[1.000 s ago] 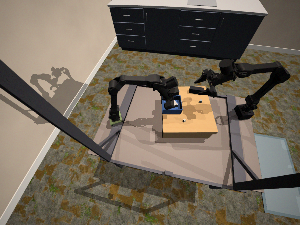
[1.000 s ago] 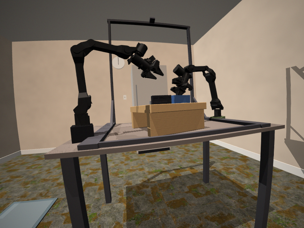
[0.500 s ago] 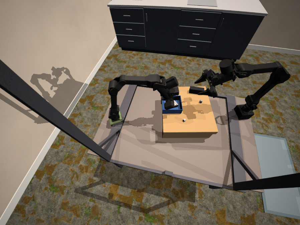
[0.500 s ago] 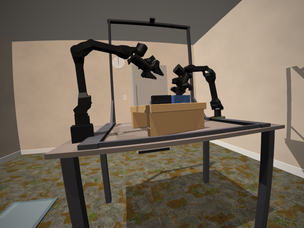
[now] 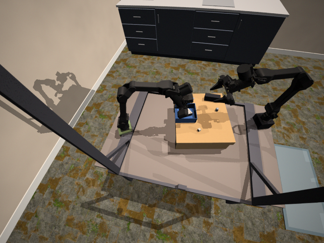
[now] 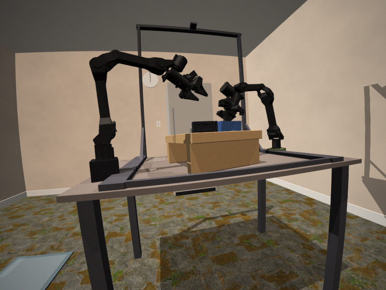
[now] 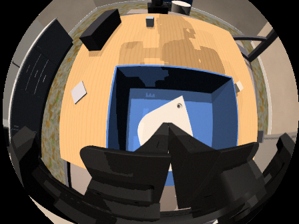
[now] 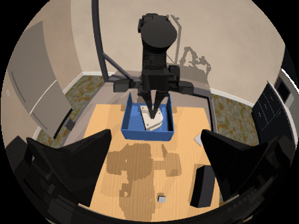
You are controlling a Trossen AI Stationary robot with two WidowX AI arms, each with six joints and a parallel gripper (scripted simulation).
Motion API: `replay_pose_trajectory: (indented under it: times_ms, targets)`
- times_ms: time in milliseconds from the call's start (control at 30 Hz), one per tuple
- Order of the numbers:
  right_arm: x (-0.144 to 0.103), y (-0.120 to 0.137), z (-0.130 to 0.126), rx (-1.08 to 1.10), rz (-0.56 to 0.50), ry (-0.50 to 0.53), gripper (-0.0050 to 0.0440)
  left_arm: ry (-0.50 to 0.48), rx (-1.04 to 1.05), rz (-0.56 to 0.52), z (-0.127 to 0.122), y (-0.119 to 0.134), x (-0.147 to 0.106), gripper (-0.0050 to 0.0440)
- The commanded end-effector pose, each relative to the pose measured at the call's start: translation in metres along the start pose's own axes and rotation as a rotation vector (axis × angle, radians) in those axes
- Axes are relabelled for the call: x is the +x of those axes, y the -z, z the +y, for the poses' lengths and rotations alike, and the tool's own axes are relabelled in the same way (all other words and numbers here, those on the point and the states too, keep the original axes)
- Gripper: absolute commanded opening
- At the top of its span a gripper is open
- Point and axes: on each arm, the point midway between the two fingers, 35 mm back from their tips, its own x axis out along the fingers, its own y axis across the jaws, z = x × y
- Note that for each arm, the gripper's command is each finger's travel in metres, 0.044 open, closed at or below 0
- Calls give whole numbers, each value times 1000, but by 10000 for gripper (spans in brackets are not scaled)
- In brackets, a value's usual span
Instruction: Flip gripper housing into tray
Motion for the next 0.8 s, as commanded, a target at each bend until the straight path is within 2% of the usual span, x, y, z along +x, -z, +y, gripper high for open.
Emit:
replay_pose_trajectory:
  times_ms: [0, 767]
  targets:
    - [-8, -9, 0, -5, -30, -4, 440, 4, 2, -23, 0, -4, -7, 0]
    - [-8, -9, 0, -5, -30, -4, 440, 4, 2, -23, 0, -4, -9, 0]
